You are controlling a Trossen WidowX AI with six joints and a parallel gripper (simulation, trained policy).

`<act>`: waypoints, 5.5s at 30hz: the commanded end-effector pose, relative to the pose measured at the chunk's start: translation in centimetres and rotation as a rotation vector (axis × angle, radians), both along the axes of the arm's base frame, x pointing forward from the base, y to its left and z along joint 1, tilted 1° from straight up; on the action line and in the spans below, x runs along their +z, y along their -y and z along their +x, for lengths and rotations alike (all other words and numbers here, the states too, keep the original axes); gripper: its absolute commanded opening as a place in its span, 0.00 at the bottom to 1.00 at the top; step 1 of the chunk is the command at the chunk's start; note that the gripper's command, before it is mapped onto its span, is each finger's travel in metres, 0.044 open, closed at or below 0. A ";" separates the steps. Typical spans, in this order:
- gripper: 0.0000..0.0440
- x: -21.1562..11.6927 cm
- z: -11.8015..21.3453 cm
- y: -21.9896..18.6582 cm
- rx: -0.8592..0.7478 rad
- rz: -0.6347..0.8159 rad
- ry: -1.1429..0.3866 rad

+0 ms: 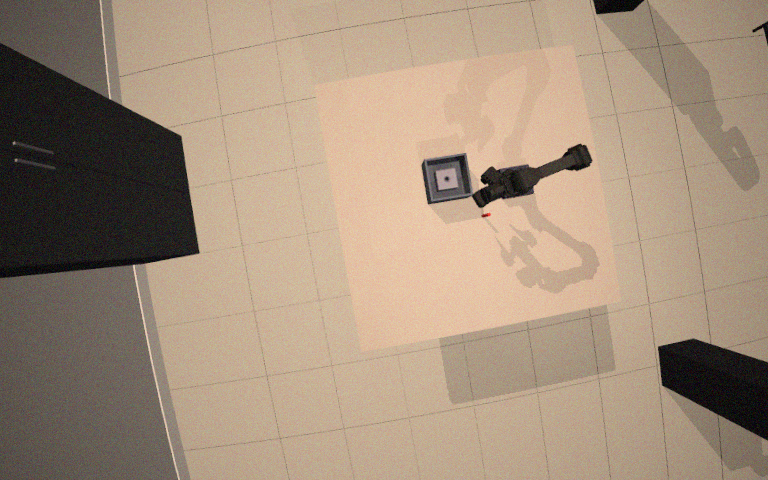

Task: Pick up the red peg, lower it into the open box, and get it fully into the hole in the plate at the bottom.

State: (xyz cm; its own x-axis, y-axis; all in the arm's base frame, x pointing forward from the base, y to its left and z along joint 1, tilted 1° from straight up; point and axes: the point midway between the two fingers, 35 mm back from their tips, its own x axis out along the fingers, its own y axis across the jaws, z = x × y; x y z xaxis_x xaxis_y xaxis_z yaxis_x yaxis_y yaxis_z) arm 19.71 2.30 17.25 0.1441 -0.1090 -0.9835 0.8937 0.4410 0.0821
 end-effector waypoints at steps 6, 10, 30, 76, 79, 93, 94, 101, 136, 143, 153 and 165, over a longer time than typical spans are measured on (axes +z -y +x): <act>1.00 -2.7 -1.5 -4.7 0.139 -0.007 -0.150; 1.00 -4.0 -2.1 -6.3 0.185 -0.017 -0.192; 1.00 -12.6 -2.4 -9.7 0.318 -0.075 -0.178; 0.00 -6.7 1.4 -5.7 0.321 -0.252 -0.101; 0.00 -5.7 2.0 -5.0 0.285 -0.260 -0.079; 0.00 -3.5 6.1 -0.2 0.111 -0.283 -0.001; 0.00 -3.5 6.4 0.1 0.102 -0.285 0.002; 0.00 -3.7 8.4 2.9 0.056 -0.290 0.017; 0.36 -11.2 13.1 9.7 0.260 -0.146 -0.059; 0.48 -10.3 14.6 10.3 0.298 -0.132 -0.047; 1.00 -8.5 17.5 9.9 0.329 -0.073 -0.016; 1.00 -4.8 21.5 8.0 0.390 0.001 0.085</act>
State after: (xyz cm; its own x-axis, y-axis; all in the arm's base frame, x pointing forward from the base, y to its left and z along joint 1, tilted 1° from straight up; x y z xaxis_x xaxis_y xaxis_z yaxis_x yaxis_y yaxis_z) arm 36.52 -8.04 9.01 0.0716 -0.0982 -0.9926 0.7029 0.7110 -0.0197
